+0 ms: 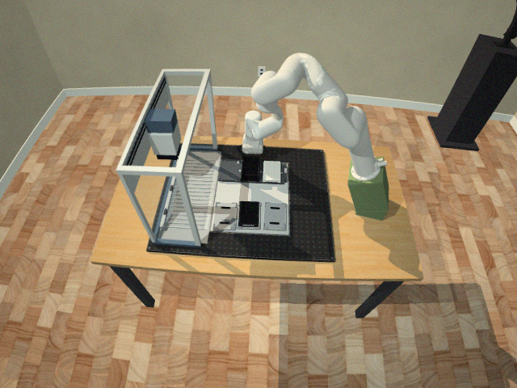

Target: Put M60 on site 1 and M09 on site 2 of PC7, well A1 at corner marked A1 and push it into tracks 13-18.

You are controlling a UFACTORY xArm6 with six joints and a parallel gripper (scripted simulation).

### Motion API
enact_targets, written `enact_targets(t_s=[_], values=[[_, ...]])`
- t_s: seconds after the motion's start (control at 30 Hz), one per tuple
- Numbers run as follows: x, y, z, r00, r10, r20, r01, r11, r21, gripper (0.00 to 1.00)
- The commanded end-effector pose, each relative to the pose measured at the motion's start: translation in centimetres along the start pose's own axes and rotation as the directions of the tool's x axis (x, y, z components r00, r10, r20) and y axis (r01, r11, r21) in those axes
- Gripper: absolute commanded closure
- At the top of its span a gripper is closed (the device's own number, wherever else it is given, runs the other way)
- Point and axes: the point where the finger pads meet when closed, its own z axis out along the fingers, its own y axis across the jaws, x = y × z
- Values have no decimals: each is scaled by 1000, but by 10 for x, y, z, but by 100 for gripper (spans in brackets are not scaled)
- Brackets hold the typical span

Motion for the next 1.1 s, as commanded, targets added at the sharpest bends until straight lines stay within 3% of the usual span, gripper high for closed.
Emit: enact_targets(t_s=[0.0,1.07], values=[[0,1,-1,1000,0,1,0,1000,-3,0],[-16,2,-1,1000,0,1,0,1000,-3,0]])
